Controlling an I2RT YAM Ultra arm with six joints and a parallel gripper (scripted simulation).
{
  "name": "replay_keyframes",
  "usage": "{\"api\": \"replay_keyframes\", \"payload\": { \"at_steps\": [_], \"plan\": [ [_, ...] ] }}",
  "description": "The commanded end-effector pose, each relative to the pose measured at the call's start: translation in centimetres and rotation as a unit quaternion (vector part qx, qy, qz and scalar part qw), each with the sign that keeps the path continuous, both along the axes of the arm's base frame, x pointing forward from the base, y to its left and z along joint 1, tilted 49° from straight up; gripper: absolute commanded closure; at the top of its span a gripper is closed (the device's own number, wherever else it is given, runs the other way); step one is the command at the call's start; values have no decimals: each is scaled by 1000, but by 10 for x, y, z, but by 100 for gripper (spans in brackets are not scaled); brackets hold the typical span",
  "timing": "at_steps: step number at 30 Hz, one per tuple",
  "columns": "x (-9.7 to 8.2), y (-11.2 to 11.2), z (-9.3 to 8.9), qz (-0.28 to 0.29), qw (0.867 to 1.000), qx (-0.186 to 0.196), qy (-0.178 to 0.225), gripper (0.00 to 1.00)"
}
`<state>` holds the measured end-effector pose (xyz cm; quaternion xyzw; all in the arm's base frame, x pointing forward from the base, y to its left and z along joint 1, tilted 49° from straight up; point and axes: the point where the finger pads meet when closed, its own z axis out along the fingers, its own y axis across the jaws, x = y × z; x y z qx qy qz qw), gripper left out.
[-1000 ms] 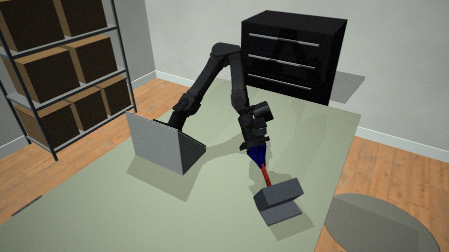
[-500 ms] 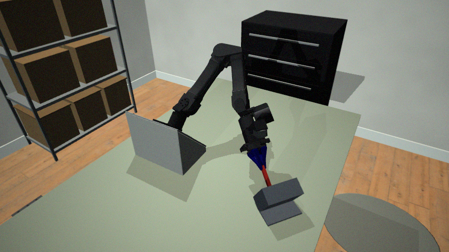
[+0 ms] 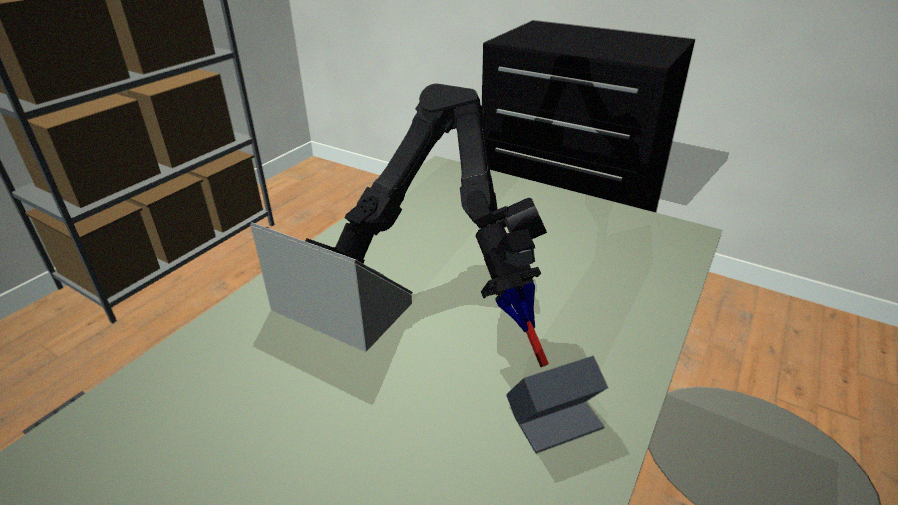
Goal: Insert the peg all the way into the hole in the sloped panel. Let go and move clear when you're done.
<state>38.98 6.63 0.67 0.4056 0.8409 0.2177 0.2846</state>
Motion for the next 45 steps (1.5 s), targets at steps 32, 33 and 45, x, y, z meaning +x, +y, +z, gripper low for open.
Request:
{"api": "replay_keyframes", "payload": {
  "at_steps": [32,33,45],
  "plan": [
    [2,-21,6,-21,1000,-9,-8,100],
    [3,-21,5,-21,1000,-9,-8,100],
    [4,-21,15,-21,1000,-9,-8,100]
  ]
}}
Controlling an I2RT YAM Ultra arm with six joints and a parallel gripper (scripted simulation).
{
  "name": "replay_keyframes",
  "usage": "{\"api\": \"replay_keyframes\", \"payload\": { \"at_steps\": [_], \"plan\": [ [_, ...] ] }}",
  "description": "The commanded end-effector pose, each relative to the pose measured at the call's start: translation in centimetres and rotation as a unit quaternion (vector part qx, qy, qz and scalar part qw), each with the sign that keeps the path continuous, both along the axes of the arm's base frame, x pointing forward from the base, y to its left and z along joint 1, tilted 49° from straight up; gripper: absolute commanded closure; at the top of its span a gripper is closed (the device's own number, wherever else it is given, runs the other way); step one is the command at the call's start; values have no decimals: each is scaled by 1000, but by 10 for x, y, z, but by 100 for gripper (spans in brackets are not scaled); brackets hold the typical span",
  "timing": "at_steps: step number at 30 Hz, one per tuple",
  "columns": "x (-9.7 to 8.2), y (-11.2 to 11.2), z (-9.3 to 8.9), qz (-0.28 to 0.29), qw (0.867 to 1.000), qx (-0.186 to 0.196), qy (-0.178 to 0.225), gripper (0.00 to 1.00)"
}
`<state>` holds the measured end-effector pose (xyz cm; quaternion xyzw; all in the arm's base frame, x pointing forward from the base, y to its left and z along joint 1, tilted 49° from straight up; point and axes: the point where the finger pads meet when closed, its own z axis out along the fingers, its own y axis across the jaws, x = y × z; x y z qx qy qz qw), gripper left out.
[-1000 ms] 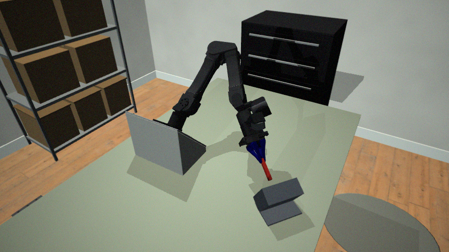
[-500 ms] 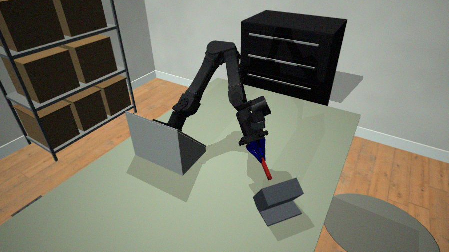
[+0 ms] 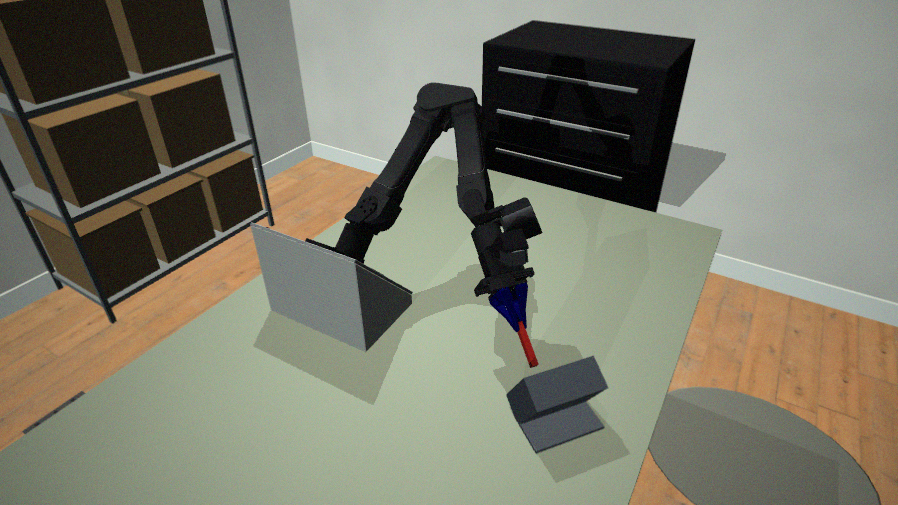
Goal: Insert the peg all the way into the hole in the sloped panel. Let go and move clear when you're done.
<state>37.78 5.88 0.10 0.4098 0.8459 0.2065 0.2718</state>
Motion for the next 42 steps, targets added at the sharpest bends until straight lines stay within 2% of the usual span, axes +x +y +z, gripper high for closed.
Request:
{"api": "replay_keyframes", "payload": {
  "at_steps": [1,12,42],
  "plan": [
    [16,-13,22,-19,999,-5,-26,100],
    [17,-13,34,-19,999,-5,-26,100],
    [38,-11,16,-19,999,-5,-26,100]
  ]
}}
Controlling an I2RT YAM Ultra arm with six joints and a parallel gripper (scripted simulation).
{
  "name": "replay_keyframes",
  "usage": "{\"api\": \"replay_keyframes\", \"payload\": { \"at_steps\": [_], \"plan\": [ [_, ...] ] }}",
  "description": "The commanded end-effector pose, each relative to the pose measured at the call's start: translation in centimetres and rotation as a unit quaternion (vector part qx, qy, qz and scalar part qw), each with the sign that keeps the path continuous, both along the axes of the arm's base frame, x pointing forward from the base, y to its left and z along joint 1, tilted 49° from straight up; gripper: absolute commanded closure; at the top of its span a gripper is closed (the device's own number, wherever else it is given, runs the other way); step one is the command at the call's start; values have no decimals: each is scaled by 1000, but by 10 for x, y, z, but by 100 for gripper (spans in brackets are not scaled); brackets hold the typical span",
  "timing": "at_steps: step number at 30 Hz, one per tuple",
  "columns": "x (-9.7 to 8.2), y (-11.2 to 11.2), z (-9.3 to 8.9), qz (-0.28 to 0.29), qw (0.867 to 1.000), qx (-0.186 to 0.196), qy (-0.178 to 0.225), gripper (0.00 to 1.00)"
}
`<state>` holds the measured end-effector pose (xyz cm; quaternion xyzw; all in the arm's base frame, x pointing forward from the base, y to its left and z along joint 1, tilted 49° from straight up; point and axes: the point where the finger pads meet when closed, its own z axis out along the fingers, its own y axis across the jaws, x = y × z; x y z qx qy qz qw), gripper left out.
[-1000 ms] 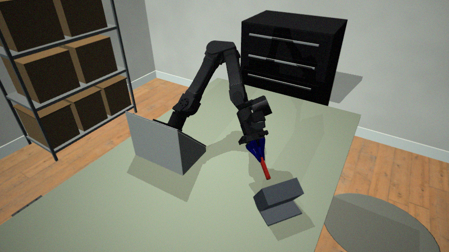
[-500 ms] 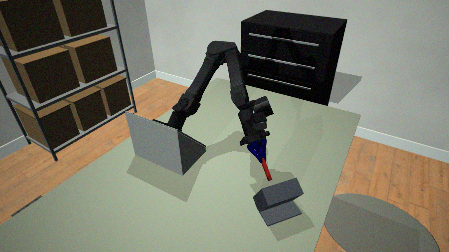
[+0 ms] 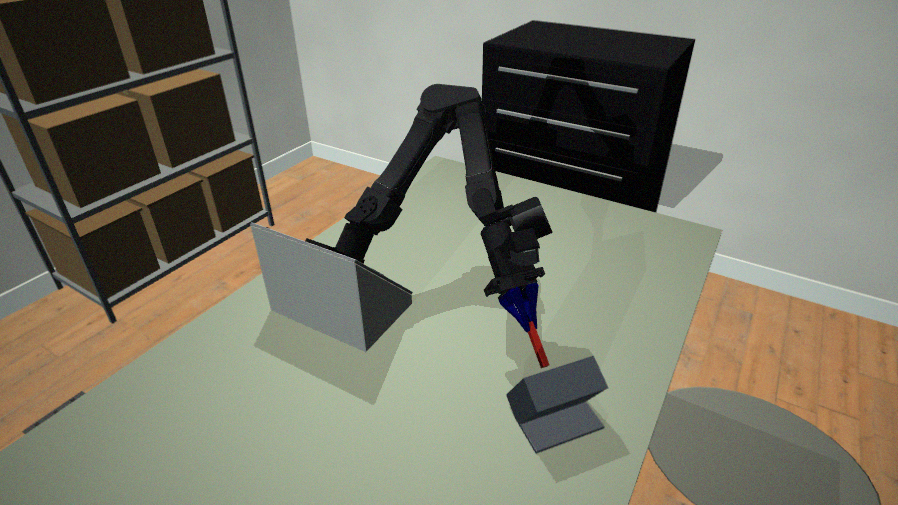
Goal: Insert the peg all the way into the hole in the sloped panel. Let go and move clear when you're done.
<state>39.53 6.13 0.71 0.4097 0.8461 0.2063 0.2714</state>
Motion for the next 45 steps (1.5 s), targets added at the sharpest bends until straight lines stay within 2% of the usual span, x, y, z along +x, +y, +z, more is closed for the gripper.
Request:
{"api": "replay_keyframes", "payload": {
  "at_steps": [1,16,36,43,44,45],
  "plan": [
    [21,-14,9,-20,999,-5,-27,100],
    [26,-14,7,-20,999,-5,-27,100],
    [7,-16,10,-19,999,-5,-27,100],
    [8,-16,8,-19,999,-5,-27,100],
    [3,-3,1,-3,1000,0,-9,100],
    [3,-3,1,-4,1000,0,-10,100]
  ]
}}
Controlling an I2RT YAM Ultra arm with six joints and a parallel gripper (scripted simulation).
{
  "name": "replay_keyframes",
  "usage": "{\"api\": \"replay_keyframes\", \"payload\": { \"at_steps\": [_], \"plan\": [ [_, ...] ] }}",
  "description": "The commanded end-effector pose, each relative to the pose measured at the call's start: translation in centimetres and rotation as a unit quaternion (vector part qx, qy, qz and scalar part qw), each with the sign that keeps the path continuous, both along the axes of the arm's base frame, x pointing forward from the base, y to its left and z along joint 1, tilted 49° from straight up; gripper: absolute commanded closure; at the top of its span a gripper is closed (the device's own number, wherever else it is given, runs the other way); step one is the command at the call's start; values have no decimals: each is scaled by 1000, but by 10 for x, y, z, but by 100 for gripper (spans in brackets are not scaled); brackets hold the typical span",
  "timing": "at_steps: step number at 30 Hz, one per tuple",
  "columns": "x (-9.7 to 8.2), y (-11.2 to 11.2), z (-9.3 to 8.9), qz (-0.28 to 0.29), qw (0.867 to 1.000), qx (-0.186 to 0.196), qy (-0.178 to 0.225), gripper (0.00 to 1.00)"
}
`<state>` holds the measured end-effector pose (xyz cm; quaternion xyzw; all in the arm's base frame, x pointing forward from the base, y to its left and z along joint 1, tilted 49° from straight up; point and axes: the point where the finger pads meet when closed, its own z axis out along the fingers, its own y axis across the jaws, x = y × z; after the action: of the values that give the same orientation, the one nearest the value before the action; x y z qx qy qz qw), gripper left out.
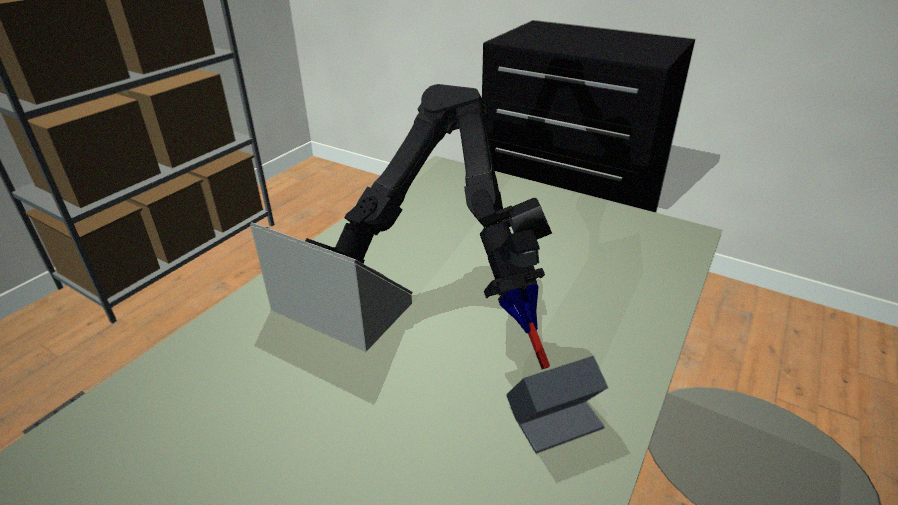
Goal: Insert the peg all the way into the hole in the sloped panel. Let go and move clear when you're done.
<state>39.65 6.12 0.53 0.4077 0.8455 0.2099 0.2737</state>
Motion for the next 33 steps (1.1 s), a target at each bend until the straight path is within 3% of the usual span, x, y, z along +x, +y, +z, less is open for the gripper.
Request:
{"api": "replay_keyframes", "payload": {
  "at_steps": [1,13,33],
  "plan": [
    [2,-3,3,-8,1000,-2,-7,100],
    [-4,-9,14,-21,999,-7,-23,100],
    [-12,-17,14,-21,999,-7,-22,100]
  ]
}}
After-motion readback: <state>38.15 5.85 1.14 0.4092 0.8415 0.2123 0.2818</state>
